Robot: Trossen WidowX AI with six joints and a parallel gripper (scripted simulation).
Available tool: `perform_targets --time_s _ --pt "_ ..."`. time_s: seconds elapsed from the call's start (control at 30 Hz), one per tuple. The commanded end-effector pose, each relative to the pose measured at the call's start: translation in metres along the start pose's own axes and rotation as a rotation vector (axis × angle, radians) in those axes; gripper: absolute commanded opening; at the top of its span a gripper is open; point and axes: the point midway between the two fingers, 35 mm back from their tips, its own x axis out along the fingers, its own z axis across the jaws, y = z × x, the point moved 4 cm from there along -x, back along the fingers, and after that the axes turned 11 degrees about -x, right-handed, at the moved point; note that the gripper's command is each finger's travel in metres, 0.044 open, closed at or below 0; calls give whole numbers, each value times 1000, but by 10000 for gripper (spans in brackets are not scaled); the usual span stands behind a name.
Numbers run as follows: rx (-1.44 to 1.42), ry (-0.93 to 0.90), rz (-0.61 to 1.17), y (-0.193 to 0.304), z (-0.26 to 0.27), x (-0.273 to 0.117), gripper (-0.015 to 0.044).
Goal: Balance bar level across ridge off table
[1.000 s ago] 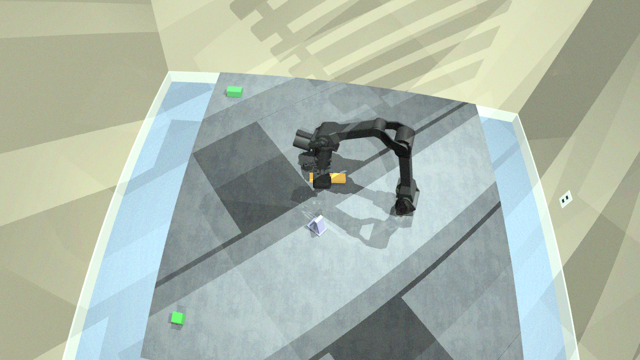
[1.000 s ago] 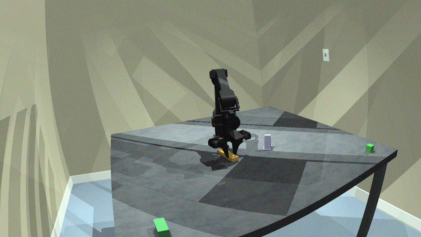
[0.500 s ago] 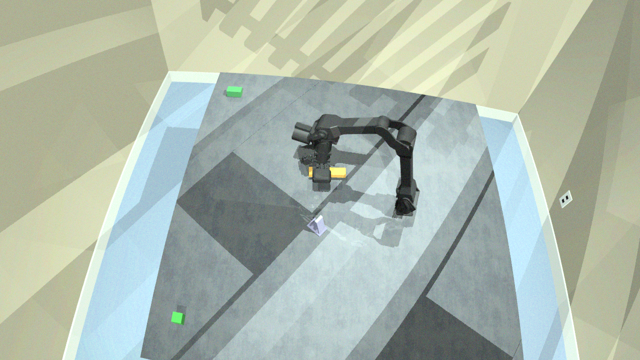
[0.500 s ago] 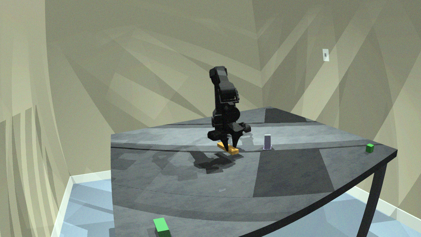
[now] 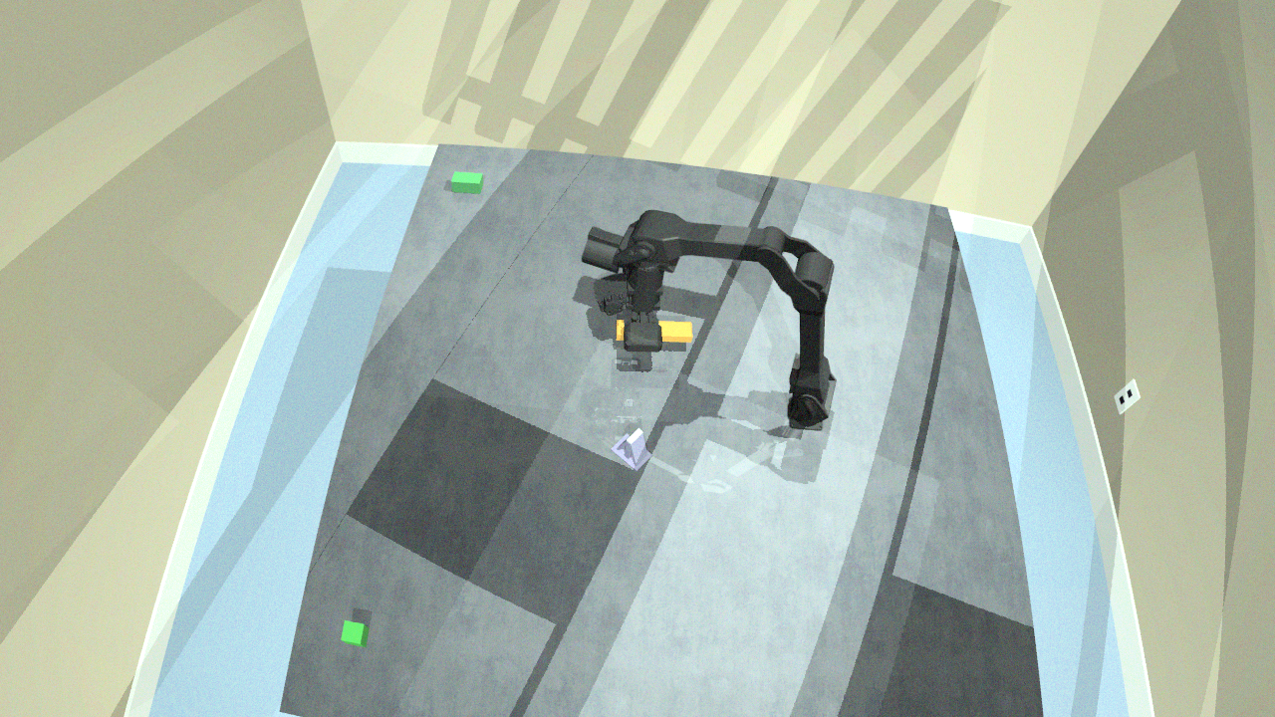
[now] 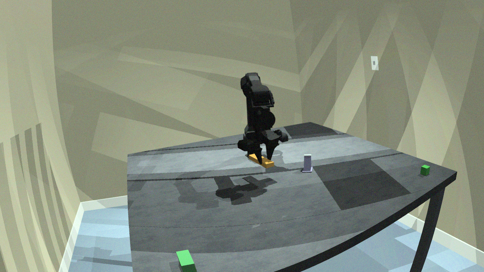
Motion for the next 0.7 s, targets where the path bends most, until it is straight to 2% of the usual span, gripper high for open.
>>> perform_targets --time_s 0.0,0.4,0.67 --pt "-3 7 -6 0 0 -12 0" --pt "-4 8 -5 4 2 -40 0" --pt "85 6 -6 -10 21 -41 0"
